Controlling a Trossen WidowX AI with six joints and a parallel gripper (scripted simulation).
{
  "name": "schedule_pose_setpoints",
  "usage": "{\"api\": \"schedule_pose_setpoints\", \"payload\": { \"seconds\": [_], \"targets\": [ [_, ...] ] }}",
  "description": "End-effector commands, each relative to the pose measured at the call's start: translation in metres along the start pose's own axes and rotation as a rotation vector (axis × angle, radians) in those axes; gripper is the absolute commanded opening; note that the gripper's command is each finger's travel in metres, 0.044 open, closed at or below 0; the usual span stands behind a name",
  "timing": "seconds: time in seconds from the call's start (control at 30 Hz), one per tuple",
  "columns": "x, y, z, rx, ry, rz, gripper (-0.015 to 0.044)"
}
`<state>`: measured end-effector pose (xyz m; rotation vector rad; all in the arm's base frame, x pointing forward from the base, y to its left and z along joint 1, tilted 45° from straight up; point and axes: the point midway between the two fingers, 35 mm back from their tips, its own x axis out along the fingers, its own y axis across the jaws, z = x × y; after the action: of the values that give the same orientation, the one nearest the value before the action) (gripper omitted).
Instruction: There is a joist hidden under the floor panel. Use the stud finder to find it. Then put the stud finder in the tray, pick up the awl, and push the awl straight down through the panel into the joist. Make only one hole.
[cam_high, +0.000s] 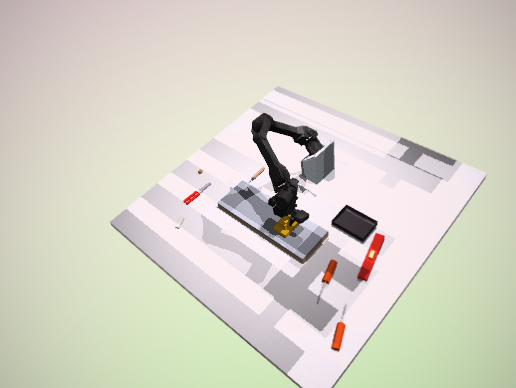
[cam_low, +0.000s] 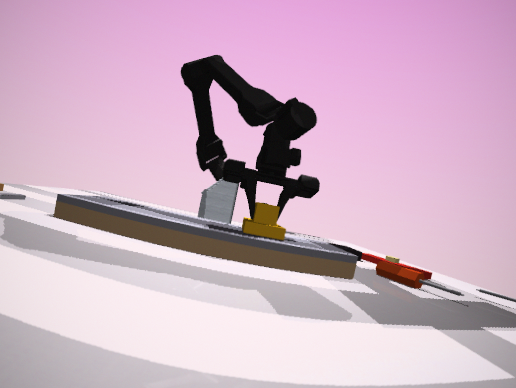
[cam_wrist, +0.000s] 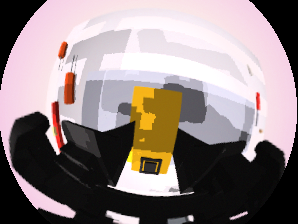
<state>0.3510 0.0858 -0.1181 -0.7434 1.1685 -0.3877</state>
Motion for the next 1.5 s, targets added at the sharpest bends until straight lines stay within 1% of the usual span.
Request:
{"api": "schedule_pose_setpoints", "payload": {
  "seconds": [0.0, 1.23, 1.47],
  "targets": [
    [0.0, 0.013, -0.001, -0.001, 0.001, 0.003, 0.0],
    [-0.002, 0.097, -0.001, 0.002, -0.001, 0.009, 0.0],
    [-0.003, 0.094, 0.001, 0.001, -0.004, 0.005, 0.0]
  ]
}}
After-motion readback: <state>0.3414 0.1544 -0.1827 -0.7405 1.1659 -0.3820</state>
